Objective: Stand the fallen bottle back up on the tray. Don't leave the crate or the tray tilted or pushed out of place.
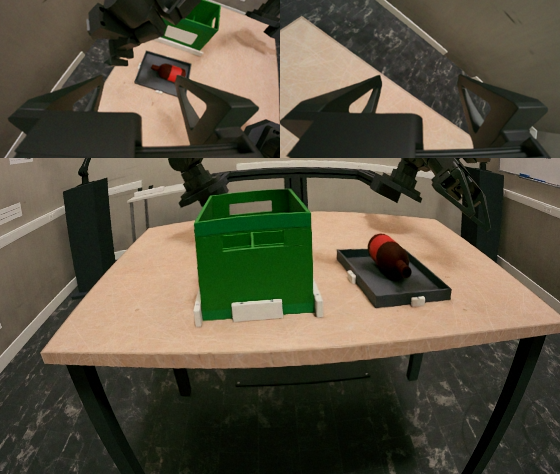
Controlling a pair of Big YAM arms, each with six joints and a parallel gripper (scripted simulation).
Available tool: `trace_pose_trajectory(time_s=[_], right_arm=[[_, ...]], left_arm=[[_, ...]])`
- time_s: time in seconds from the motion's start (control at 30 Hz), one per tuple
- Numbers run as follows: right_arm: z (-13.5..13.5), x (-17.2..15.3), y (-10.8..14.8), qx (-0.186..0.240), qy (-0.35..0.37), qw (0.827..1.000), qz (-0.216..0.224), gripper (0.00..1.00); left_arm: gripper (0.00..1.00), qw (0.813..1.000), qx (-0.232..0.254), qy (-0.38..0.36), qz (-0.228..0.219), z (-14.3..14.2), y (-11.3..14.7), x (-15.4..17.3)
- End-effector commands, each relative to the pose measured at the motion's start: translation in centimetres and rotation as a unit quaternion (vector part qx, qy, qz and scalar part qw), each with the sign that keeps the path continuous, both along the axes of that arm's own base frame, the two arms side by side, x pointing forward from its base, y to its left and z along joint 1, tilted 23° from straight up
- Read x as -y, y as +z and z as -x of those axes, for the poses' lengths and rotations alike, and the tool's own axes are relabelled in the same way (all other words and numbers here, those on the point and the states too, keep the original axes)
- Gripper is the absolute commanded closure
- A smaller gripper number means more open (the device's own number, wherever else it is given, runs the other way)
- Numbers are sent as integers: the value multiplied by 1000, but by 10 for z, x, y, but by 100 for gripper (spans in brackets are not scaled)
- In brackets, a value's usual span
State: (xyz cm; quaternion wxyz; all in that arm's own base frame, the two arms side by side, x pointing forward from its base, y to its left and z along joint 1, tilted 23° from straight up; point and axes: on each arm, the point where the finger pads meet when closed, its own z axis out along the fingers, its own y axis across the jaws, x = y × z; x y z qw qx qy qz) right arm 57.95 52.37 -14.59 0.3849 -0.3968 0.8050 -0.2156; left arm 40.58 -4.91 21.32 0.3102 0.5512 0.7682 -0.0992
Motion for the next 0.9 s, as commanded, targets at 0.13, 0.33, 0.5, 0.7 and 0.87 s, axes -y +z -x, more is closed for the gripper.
trace_pose_trajectory(time_s=[0.13, 0.33, 0.5, 0.7, 0.87], right_arm=[[-2, -6, 9, 5, 1, 1000, -6, 0], [-2, -6, 9, 5, 1, 1000, -6, 0], [-2, -6, 9, 5, 1, 1000, -6, 0], [18, -21, 36, 10, 12, 999, -31, 0], [60, -44, 99, 4, 47, 996, -80, 0]], left_arm=[[0, 1000, 5, -1, 0, -1, 4, 1], [0, 1000, 5, -1, 0, -1, 4, 1], [0, 1000, 5, -1, 0, -1, 4, 1], [0, 1000, 5, -1, 0, -1, 4, 1], [0, 1000, 5, -1, 0, -1, 4, 1]])
